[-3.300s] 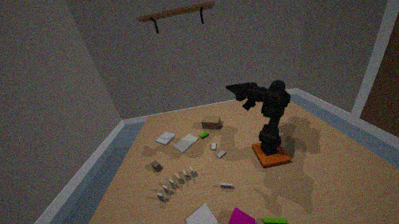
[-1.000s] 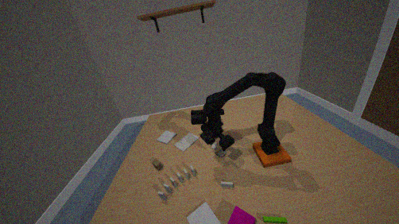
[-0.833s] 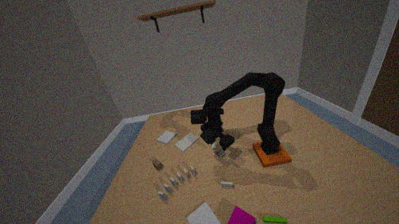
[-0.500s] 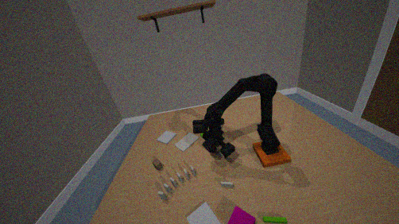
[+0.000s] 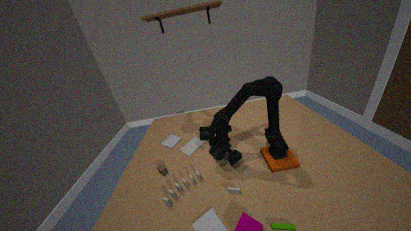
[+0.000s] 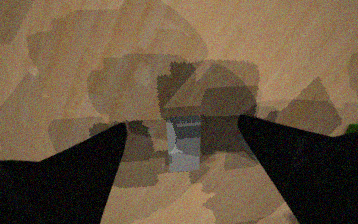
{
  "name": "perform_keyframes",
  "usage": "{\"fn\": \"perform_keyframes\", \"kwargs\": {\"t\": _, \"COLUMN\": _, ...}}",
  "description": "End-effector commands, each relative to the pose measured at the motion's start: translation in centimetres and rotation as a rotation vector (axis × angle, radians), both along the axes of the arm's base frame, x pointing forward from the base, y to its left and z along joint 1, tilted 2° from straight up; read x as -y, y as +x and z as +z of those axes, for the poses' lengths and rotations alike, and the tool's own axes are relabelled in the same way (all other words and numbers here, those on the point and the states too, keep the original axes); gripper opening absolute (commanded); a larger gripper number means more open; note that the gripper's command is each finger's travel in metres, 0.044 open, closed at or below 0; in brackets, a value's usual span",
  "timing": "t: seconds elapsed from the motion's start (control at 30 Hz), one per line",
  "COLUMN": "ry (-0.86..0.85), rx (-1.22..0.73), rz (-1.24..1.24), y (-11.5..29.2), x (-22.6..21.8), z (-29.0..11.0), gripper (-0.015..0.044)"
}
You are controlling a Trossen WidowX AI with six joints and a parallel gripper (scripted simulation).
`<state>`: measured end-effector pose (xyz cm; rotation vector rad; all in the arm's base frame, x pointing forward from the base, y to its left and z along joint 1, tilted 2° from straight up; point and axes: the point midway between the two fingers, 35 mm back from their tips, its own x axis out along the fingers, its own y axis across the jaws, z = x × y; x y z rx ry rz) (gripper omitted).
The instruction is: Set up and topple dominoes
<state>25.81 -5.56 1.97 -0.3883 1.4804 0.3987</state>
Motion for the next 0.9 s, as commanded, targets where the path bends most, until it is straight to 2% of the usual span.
{"fn": "perform_keyframes", "kwargs": {"t": 0.0, "ry": 0.005, "rx": 0.000, "rz": 0.003, "y": -0.07, "x": -0.07, "z": -0.28, "gripper": 0.0440}}
{"fn": "perform_keyframes", "kwargs": {"t": 0.07, "ry": 0.005, "rx": 0.000, "rz": 0.003, "y": -0.07, "x": -0.07, "z": -0.28, "gripper": 0.0440}}
{"fn": "perform_keyframes", "kwargs": {"t": 0.5, "ry": 0.005, "rx": 0.000, "rz": 0.003, "y": -0.07, "x": -0.07, "z": -0.28, "gripper": 0.0107}}
{"fn": "perform_keyframes", "kwargs": {"t": 0.87, "ry": 0.005, "rx": 0.000, "rz": 0.003, "y": -0.10, "x": -0.09, "z": 0.48, "gripper": 0.0107}}
